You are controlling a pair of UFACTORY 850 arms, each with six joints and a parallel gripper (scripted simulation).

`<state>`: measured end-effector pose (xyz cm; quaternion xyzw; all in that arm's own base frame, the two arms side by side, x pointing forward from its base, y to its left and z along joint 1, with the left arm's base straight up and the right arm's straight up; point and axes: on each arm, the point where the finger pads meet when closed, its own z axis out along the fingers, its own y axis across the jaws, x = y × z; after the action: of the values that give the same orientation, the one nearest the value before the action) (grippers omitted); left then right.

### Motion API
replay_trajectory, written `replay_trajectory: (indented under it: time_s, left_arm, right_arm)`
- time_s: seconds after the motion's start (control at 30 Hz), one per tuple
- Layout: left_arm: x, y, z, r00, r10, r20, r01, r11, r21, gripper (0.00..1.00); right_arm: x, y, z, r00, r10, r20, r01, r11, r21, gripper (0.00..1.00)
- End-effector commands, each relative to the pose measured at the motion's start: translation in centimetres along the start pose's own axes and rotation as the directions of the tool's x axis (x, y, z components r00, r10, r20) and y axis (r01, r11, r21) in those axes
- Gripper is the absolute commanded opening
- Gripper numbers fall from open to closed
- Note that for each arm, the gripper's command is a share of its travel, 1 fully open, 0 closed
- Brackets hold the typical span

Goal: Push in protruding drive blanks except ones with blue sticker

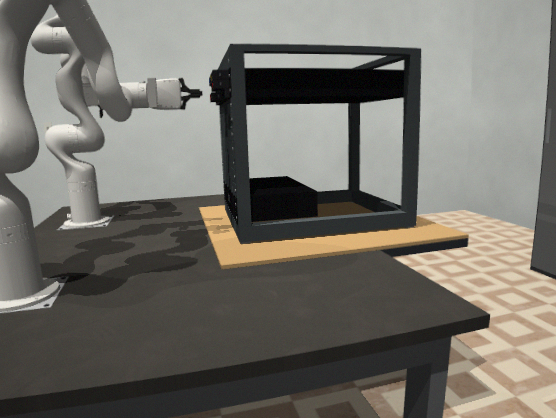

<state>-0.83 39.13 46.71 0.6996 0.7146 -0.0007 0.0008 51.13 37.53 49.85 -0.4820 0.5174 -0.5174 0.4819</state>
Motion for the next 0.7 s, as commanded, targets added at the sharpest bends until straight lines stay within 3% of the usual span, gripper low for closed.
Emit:
replay_trajectory:
  time_s: [0.0, 0.17, 0.43, 0.67]
  left_arm:
    - [0.0, 0.0, -0.1, 1.0, 0.0, -0.002, 0.0, 1.0, 0.0, 1.0]
    - [0.0, 0.0, -0.1, 1.0, 0.0, -0.002, 0.0, 1.0, 0.0, 1.0]
    - [0.0, 0.0, -0.1, 1.0, 0.0, -0.002, 0.0, 1.0, 0.0, 1.0]
    - [0.0, 0.0, -0.1, 1.0, 0.0, -0.002, 0.0, 1.0, 0.0, 1.0]
  right_arm:
    - [0.0, -0.1, 0.0, 1.0, 0.001, 0.0, -0.001, 1.0, 0.001, 0.0]
    - [-0.2, 0.0, -0.2, 1.0, 0.001, 0.0, -0.001, 1.0, 0.001, 0.0]
    - [-2.5, 1.1, -2.9, 1.0, 0.002, 0.0, -0.002, 1.0, 0.001, 0.0]
    - [-2.6, 1.1, -2.8, 1.0, 0.002, 0.0, -0.002, 1.0, 0.001, 0.0]
